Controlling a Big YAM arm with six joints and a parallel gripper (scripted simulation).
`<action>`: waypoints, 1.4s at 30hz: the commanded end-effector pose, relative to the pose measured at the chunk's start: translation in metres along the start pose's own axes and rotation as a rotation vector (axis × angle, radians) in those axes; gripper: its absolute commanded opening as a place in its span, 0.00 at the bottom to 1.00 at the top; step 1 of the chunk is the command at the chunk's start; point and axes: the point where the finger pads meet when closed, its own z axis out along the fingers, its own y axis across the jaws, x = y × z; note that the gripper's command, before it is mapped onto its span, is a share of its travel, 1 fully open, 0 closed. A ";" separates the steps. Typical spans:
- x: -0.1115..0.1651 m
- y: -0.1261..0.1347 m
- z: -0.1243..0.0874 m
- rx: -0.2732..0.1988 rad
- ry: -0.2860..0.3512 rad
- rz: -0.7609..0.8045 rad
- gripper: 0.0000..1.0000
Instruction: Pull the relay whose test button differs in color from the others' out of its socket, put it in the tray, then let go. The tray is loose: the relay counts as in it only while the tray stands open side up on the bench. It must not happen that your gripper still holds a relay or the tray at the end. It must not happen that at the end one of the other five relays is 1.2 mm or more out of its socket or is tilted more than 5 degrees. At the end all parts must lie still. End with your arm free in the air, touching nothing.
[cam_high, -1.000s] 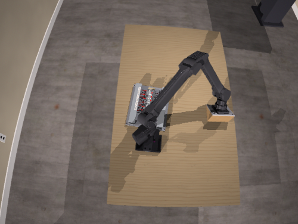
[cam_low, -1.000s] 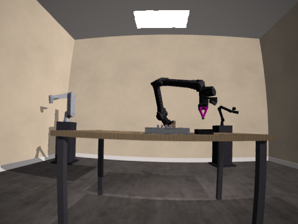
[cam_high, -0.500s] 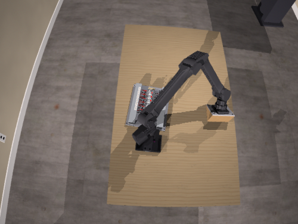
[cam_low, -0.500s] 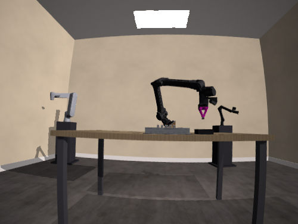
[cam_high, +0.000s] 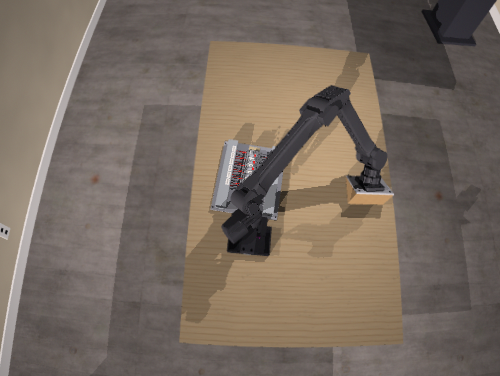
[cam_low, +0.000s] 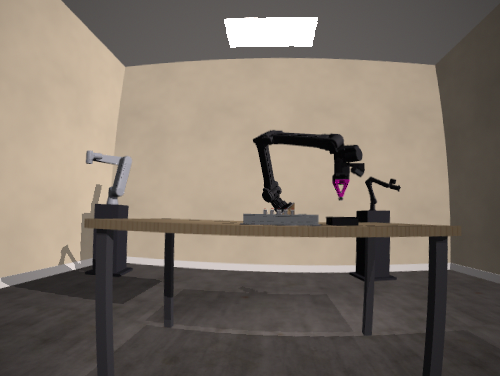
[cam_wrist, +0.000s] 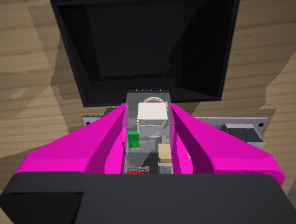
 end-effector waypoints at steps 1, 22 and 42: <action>-0.009 -0.005 -0.007 0.018 -0.017 0.005 0.00; -0.002 -0.004 0.037 0.000 -0.005 0.002 0.00; -0.003 -0.003 0.075 0.000 -0.005 0.001 0.00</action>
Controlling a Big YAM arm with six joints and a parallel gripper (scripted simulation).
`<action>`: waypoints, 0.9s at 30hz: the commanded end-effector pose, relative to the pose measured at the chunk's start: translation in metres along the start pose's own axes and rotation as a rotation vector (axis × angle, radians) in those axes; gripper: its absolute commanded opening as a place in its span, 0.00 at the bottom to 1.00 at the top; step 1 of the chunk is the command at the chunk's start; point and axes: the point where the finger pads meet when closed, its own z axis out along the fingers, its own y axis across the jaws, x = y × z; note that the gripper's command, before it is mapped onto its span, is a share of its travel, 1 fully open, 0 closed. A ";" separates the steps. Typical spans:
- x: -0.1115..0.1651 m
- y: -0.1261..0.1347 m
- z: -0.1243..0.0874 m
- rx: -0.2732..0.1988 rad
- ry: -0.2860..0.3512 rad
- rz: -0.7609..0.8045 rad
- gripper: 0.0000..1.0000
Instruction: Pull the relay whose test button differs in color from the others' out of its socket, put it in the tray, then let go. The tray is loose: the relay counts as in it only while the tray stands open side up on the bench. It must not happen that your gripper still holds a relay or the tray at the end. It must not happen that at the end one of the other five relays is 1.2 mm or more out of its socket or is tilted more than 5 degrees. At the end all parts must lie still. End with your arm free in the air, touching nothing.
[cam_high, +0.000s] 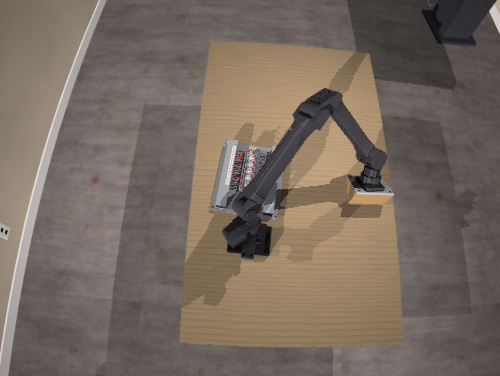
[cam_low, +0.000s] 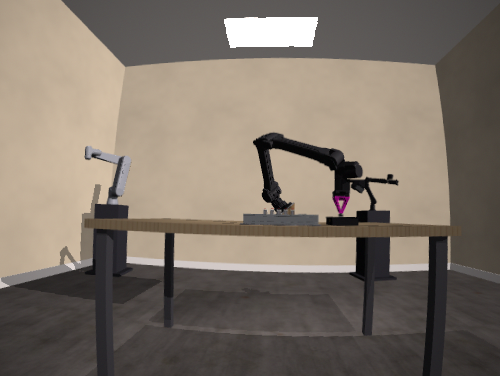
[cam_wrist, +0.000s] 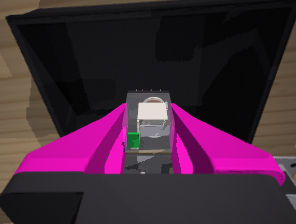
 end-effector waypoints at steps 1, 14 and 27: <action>-0.003 -0.009 0.002 0.013 -0.015 0.005 0.00; -0.003 -0.008 0.025 0.011 -0.014 0.005 0.00; -0.006 -0.010 0.023 0.025 -0.022 0.008 0.00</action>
